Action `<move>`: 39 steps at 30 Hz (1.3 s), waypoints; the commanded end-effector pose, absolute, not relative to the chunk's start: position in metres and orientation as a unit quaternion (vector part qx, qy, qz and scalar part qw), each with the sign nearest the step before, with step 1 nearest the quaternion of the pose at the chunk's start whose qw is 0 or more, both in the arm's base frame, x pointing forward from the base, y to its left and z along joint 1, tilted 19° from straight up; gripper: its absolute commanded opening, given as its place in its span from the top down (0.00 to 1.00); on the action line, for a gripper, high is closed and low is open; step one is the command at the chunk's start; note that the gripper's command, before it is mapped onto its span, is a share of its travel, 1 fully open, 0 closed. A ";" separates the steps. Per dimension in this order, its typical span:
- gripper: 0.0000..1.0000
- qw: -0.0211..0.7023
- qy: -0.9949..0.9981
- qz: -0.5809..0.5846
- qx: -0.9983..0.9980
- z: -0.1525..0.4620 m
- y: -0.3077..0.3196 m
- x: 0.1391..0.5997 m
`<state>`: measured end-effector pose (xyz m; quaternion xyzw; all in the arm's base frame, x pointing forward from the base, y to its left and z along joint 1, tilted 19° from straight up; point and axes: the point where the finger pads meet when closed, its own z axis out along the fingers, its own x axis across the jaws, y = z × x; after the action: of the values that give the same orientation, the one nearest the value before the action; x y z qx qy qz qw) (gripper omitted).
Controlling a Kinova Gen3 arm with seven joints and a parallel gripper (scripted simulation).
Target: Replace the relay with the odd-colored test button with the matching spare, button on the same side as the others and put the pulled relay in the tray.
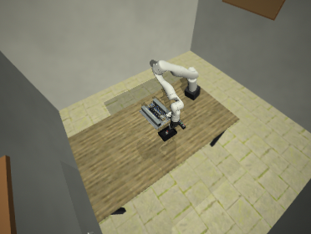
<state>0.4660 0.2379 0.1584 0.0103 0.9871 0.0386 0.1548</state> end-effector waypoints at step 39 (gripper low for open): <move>0.00 0.157 0.987 0.038 0.010 0.142 0.289 0.348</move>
<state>0.3566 0.2823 0.1413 0.0199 0.9869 0.0372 0.1558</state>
